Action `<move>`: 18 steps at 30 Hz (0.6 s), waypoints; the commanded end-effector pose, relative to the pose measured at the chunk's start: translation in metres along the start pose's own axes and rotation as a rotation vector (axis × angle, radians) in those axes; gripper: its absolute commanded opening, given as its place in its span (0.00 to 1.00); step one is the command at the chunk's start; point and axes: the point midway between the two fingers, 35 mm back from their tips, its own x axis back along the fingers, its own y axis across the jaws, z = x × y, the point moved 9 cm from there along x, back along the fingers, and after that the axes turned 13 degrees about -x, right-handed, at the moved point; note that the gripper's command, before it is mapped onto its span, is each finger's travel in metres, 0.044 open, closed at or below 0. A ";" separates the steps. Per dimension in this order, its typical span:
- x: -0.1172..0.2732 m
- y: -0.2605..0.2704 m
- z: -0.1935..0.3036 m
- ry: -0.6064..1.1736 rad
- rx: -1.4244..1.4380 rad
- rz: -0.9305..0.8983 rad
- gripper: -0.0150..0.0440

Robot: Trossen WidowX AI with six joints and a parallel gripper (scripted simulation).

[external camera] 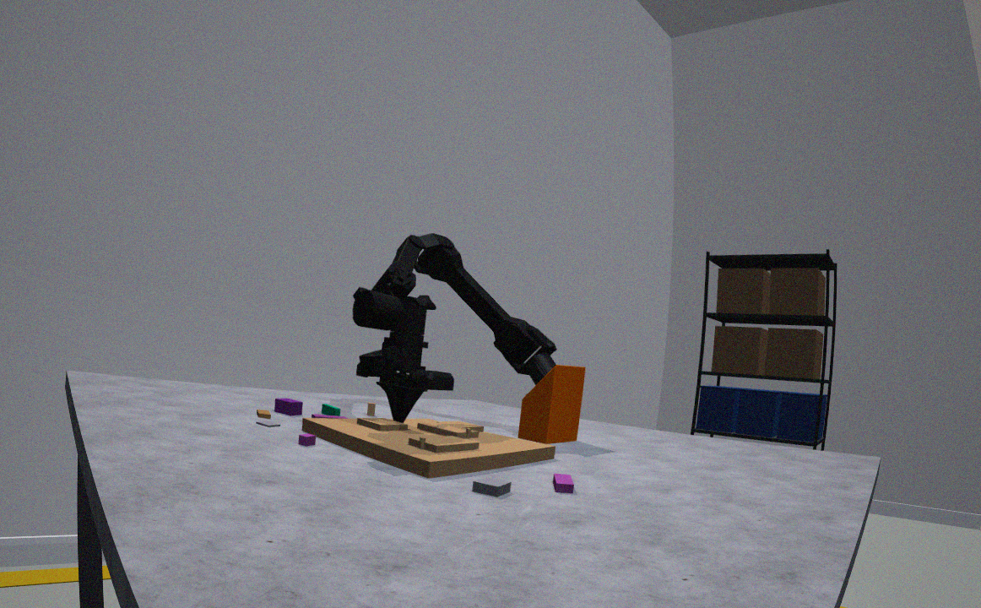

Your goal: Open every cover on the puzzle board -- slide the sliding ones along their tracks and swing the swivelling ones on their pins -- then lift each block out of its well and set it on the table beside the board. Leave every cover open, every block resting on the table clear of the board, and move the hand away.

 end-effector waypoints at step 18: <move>-0.001 0.005 -0.022 0.000 0.004 0.004 0.25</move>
